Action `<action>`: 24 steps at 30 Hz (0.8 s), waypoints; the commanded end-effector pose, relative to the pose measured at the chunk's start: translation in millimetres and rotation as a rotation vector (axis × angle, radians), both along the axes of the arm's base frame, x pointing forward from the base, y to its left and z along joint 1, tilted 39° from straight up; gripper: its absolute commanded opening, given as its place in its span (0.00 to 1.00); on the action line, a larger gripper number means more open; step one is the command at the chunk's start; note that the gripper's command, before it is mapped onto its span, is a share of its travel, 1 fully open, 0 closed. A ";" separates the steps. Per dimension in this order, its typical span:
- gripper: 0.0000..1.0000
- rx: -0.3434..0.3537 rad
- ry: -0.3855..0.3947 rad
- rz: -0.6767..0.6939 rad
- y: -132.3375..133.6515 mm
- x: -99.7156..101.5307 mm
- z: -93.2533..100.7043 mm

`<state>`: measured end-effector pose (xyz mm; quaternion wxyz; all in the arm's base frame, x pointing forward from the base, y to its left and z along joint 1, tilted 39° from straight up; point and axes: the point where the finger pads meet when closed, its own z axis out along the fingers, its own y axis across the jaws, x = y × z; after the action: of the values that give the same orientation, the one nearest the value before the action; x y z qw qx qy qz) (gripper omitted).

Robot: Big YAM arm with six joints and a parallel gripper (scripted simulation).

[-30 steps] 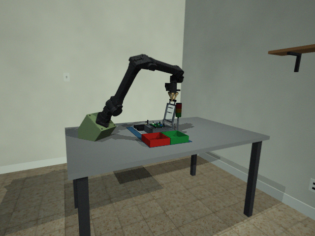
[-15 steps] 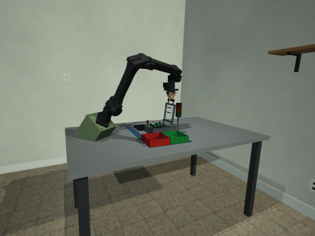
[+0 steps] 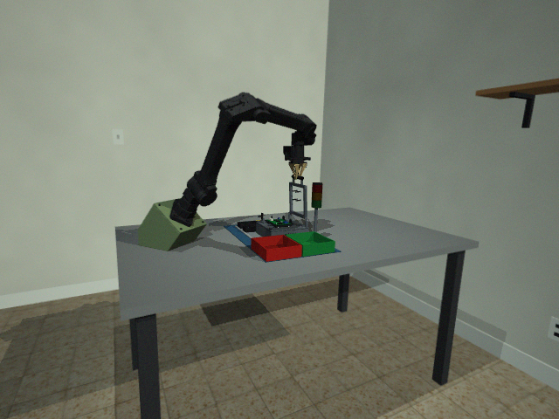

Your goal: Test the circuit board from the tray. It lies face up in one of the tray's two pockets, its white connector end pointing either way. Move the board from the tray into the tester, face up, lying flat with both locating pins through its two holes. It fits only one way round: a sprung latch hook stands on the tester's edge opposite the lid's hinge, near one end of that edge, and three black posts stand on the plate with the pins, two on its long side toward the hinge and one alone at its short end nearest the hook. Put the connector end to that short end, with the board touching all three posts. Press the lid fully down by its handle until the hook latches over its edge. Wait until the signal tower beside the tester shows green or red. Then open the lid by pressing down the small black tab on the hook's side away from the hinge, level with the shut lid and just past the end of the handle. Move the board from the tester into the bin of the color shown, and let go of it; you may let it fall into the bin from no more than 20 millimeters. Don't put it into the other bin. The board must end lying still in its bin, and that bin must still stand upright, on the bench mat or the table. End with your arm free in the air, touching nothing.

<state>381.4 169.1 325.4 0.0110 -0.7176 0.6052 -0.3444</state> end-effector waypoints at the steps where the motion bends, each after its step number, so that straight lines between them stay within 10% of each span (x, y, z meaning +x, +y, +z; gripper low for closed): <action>1: 0.00 0.019 0.017 0.004 -4.1 -27.8 -1.7; 24: 0.00 0.018 0.019 -0.028 -38.9 -63.9 -46.2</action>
<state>332.2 148.0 290.5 0.0212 -0.7195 0.6052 -0.3400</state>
